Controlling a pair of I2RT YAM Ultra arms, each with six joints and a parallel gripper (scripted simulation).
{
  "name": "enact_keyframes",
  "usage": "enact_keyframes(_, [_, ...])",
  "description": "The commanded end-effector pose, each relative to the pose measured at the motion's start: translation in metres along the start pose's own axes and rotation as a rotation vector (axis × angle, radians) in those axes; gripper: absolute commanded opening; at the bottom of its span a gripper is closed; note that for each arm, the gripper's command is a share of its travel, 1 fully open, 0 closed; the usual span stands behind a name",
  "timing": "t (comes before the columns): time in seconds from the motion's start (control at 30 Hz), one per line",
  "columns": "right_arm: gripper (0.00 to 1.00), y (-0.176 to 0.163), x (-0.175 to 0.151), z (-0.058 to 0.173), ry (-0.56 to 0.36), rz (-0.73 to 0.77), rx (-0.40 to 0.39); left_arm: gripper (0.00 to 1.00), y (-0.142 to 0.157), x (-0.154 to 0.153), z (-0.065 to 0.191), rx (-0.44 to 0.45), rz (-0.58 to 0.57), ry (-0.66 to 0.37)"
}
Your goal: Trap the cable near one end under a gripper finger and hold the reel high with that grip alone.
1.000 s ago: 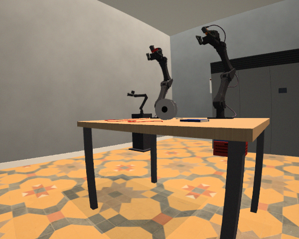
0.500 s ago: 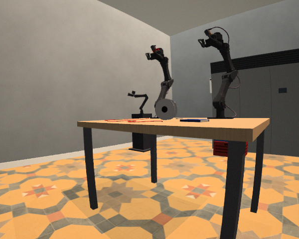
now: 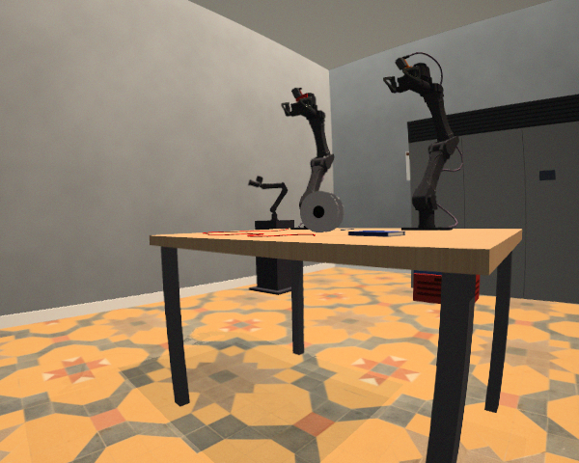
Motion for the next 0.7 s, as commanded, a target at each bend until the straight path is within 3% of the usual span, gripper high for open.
enact_keyframes(0.0, [1.00, 0.001, 0.006, 0.012, -0.031, 0.015, 0.008, 1.00, 0.001, 0.002, 0.008, 0.011, 0.010, 0.000])
enact_keyframes(0.23, [1.00, 0.001, 0.006, 0.012, -0.032, 0.015, 0.008, 1.00, 0.005, 0.001, 0.008, 0.048, 0.010, 0.007])
enact_keyframes(0.67, [1.00, 0.000, 0.007, 0.012, -0.032, 0.015, 0.005, 1.00, 0.021, -0.002, 0.010, 0.212, 0.007, 0.035])
Point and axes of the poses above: on each arm, the point where the finger pads meet when closed, its own z axis back along the fingers, its own y axis across the jaws, x = y × z, the point moved 5 cm from there along z, back along the fingers, and after that the axes turned 10 degrees about -z, right-handed, at the moved point
